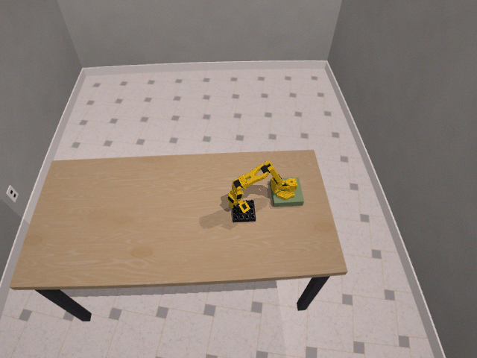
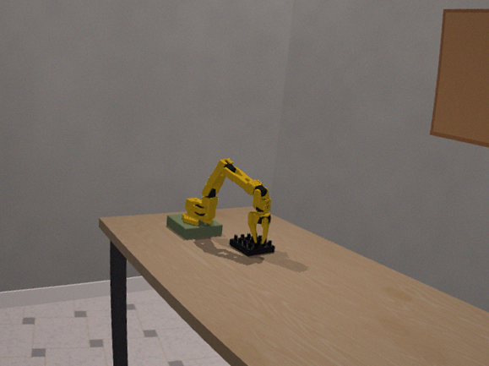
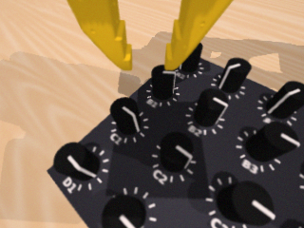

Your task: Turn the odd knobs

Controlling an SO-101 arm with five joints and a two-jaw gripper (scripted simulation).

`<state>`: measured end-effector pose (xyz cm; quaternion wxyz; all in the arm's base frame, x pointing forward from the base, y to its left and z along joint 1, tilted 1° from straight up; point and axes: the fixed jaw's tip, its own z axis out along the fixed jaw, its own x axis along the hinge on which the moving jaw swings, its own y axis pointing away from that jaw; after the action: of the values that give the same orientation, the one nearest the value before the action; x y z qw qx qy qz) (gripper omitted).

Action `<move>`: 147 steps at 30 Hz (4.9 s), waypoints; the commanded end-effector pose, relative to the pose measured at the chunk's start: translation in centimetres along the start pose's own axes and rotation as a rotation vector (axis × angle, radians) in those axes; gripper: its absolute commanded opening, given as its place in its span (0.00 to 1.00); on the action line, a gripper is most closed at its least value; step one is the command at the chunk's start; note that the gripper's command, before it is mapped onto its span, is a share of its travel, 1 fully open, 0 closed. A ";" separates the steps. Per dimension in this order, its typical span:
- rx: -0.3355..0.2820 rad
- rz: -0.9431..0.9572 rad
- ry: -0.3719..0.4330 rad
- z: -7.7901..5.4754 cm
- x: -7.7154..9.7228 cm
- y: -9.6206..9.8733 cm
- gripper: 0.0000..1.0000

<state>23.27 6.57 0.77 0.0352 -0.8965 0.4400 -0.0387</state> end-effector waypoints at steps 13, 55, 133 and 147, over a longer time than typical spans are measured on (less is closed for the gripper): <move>-0.086 -0.007 -0.034 2.8 -0.8 1.9 0.10; -0.086 -0.007 -0.034 4.4 -1.3 3.2 0.10; -0.088 0.150 -0.028 4.4 -1.4 3.0 0.01; -0.091 0.359 -0.018 4.4 -1.5 2.9 0.01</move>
<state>24.06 6.64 0.78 0.0970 -0.8096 0.5730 -0.0832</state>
